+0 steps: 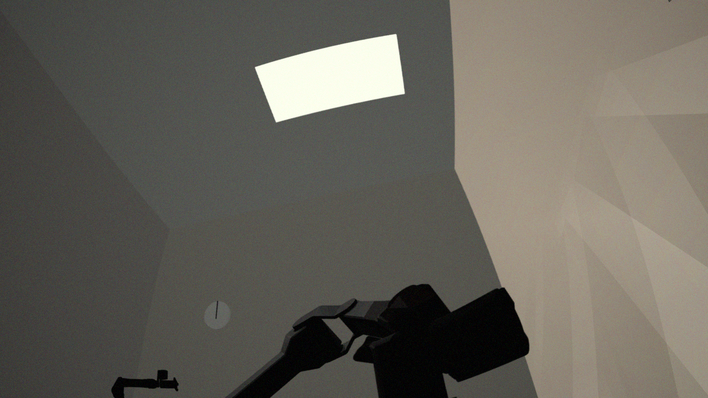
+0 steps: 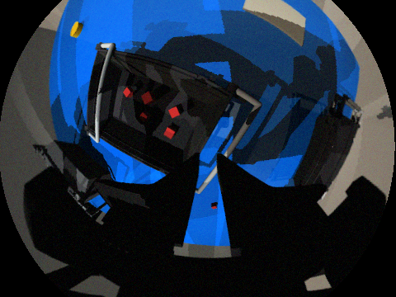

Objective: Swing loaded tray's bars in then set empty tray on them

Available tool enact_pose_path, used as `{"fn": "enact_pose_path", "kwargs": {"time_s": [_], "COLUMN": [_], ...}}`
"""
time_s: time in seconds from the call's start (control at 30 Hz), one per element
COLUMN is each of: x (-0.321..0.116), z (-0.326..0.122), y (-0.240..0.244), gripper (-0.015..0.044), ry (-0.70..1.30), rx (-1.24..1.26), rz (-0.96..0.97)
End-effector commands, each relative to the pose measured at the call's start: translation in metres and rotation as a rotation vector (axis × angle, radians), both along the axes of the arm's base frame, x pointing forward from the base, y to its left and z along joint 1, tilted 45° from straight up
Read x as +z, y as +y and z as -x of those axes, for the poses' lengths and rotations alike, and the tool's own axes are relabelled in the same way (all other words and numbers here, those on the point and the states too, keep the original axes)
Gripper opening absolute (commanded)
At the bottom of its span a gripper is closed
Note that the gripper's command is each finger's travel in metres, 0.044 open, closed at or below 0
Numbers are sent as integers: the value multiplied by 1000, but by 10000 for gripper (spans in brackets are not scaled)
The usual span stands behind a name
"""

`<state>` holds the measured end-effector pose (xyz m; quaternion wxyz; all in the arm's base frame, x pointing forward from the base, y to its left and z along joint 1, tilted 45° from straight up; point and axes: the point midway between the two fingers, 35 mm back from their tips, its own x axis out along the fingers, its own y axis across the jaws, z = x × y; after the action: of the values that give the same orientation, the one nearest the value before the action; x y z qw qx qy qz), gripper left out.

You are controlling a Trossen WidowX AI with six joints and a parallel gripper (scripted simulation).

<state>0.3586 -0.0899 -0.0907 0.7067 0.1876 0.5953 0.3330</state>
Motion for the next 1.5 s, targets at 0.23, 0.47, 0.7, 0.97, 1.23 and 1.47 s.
{"fn": "enact_pose_path", "kwargs": {"time_s": [0.23, 0.47, 0.7, 0.97, 1.23, 1.47], "x": [-28, -32, -57, -71, -52, -34], "z": [15, 14, 12, 12, 11, 9], "y": [-20, -16, 8, 22, 17, 16], "gripper": [84, 84, 84, 84, 84, 84], "ry": [323, 323, 323, 323, 323, 323], "rx": [-314, -314, -314, -313, -313, -313], "rz": [-28, -28, -29, -31, -31, -31]}}
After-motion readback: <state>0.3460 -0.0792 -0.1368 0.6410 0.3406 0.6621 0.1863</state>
